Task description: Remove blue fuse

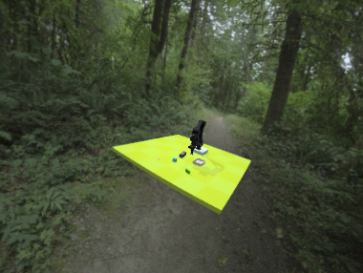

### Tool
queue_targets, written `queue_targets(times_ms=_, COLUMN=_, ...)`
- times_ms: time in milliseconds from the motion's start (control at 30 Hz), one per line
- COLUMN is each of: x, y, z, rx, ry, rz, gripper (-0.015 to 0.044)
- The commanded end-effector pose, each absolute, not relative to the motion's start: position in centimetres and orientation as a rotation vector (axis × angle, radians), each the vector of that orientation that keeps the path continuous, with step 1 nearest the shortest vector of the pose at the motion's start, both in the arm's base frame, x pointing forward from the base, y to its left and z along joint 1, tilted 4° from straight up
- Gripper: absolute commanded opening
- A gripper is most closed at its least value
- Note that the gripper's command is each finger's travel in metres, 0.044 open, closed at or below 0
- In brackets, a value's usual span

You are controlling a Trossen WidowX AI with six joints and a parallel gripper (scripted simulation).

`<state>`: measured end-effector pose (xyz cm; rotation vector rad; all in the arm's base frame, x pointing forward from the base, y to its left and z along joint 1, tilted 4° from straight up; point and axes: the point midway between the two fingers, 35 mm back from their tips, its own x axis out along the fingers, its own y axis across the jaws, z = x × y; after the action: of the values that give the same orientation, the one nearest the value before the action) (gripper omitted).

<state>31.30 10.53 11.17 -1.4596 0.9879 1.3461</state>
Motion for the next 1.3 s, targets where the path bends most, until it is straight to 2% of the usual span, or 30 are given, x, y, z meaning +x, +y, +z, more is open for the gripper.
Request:
queue_targets(times_ms=0, x=31.0, y=13.2, z=11.3, rx=-1.458, ry=0.988, rz=1.341, gripper=0.0)
queue_targets(times_ms=467, x=28.3, y=20.4, z=11.2, rx=-1.453, ry=0.982, rz=1.342, gripper=0.0)
queue_targets(times_ms=1267, x=28.5, y=20.6, z=8.3, rx=-1.453, ry=0.982, rz=1.342, gripper=0.0)
